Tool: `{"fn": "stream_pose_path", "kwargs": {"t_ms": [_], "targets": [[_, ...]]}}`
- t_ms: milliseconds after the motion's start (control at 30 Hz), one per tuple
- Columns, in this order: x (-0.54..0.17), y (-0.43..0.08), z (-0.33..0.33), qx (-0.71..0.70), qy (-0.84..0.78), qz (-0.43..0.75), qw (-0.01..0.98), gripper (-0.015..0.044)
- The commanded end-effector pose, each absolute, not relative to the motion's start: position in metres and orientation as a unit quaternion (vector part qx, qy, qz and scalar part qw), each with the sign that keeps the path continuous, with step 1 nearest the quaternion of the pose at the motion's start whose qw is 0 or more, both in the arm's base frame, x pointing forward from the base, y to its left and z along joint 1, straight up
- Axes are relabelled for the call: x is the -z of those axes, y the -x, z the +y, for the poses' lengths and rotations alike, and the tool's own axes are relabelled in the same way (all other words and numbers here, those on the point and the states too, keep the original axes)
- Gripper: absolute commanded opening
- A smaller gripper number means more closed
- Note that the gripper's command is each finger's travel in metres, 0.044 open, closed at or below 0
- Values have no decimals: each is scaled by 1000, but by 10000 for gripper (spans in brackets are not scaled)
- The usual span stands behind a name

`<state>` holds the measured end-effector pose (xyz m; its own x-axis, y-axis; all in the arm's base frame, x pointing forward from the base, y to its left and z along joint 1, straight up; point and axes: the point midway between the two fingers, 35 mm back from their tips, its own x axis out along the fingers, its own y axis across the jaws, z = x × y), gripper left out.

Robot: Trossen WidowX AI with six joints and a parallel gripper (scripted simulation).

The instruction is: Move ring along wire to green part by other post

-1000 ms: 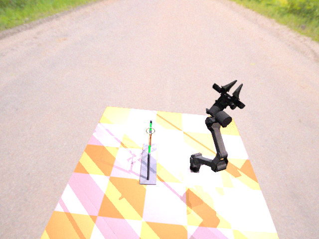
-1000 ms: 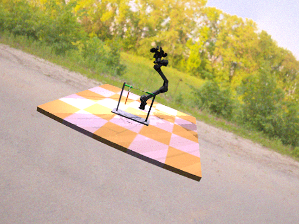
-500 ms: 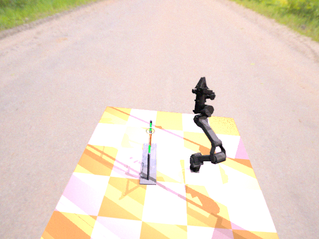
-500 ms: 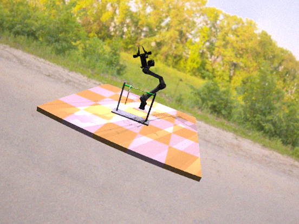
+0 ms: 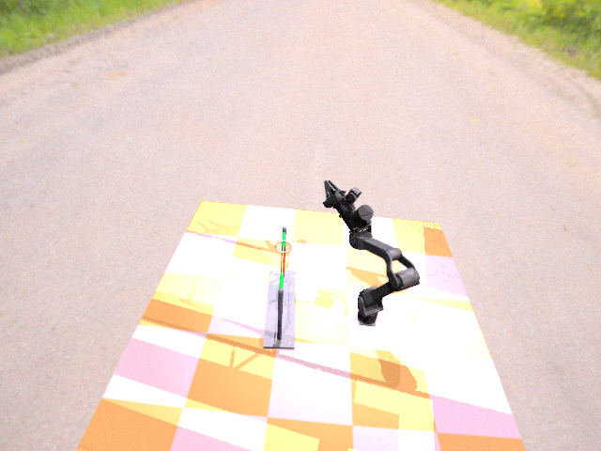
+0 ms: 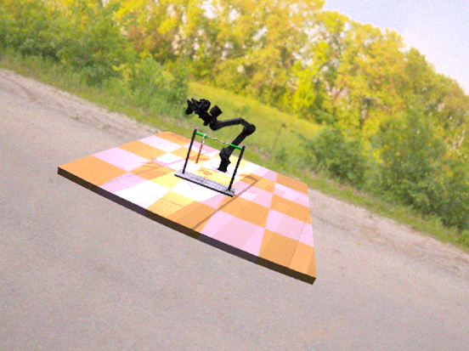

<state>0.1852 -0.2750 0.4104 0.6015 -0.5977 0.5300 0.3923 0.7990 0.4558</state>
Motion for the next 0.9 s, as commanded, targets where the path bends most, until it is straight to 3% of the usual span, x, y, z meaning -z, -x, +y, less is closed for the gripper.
{"fn": "stream_pose_path", "kwargs": {"t_ms": [0,267,533,667,867], "targets": [[-339,-211,-275,270,-118,-236,926,160],[-215,-235,-239,190,-63,-62,978,160],[-115,-231,-160,46,-22,51,997,160],[-87,-221,-118,-22,-10,74,997,160],[-86,-221,-116,-25,-9,75,997,160]]}}
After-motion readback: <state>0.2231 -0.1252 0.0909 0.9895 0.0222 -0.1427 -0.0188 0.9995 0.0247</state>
